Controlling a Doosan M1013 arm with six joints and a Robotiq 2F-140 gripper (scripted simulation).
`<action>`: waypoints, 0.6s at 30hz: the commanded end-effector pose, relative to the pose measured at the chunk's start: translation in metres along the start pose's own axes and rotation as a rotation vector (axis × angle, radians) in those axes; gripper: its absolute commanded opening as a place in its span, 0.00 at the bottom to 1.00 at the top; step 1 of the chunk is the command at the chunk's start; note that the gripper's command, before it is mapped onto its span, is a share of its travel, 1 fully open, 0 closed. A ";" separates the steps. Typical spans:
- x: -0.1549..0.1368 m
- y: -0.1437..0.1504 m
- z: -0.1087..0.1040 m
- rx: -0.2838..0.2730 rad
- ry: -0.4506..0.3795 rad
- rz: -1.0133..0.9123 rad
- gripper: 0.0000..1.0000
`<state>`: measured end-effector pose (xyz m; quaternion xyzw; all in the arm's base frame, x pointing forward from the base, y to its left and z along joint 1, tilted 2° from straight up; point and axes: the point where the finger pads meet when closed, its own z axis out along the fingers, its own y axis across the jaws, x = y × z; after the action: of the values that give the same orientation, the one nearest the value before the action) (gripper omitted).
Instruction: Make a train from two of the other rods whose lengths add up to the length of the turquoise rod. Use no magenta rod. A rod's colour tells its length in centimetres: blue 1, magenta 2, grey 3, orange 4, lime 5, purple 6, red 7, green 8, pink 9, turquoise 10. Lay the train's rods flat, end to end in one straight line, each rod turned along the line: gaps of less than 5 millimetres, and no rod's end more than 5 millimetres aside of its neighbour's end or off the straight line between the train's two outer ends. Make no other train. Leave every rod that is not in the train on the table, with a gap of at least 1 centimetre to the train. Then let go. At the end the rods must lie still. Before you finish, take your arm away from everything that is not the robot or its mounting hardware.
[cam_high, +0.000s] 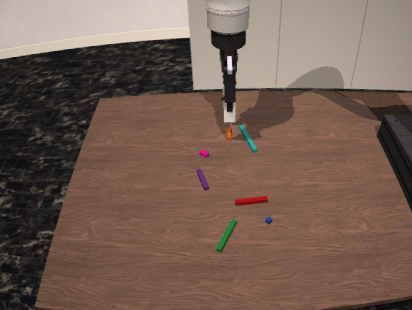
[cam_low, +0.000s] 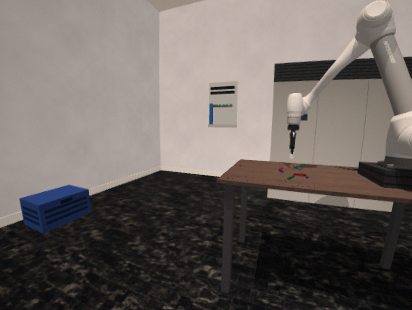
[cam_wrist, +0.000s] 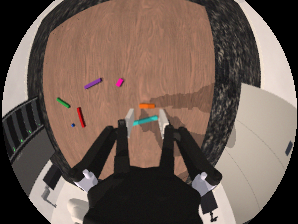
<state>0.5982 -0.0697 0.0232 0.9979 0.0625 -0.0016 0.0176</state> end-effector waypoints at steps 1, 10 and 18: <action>0.000 0.000 0.001 0.000 0.000 0.000 0.35; 0.000 0.000 0.006 0.000 0.000 0.000 0.35; 0.000 0.000 0.016 0.000 0.000 0.000 0.35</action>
<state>0.5983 -0.0702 0.0095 0.9979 0.0625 -0.0016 0.0176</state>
